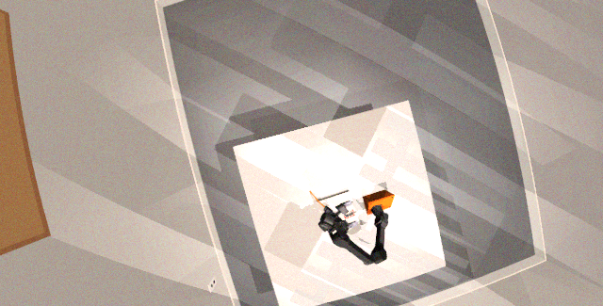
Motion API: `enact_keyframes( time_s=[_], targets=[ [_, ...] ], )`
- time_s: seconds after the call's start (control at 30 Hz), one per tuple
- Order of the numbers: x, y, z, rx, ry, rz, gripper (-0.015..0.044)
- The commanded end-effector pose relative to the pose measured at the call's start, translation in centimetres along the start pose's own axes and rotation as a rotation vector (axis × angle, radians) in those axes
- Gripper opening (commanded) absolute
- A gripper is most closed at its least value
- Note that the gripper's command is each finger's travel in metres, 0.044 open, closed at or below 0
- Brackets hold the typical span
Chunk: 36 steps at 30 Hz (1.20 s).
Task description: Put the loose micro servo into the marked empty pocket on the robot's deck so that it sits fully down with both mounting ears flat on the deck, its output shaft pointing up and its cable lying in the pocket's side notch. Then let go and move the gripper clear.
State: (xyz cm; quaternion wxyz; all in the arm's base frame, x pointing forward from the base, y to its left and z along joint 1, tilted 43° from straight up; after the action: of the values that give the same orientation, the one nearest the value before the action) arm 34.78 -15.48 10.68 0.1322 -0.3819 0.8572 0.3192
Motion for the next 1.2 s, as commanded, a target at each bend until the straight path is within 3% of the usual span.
enact_keyframes(
  time_s=[0.0, 1.17],
  targets=[
    [-1.5, 0.0, 1.7, -0.065, 0.042, -0.137, 0.0440],
    [-2.2, 0.5, 7.2, -0.104, 0.060, -0.210, 0.0440]
  ],
)
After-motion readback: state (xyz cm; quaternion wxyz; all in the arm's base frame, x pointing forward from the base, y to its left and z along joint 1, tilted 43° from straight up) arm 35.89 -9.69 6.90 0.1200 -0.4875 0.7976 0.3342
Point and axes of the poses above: the point midway between the two fingers, 35 mm back from their tips, its own z axis out along the fingers, its own x axis across the jaws, y = z × x, the point moved 10 cm from there along -z, back along the fingers, and after that the axes turned 14 degrees about -z, right-handed, at the moved point
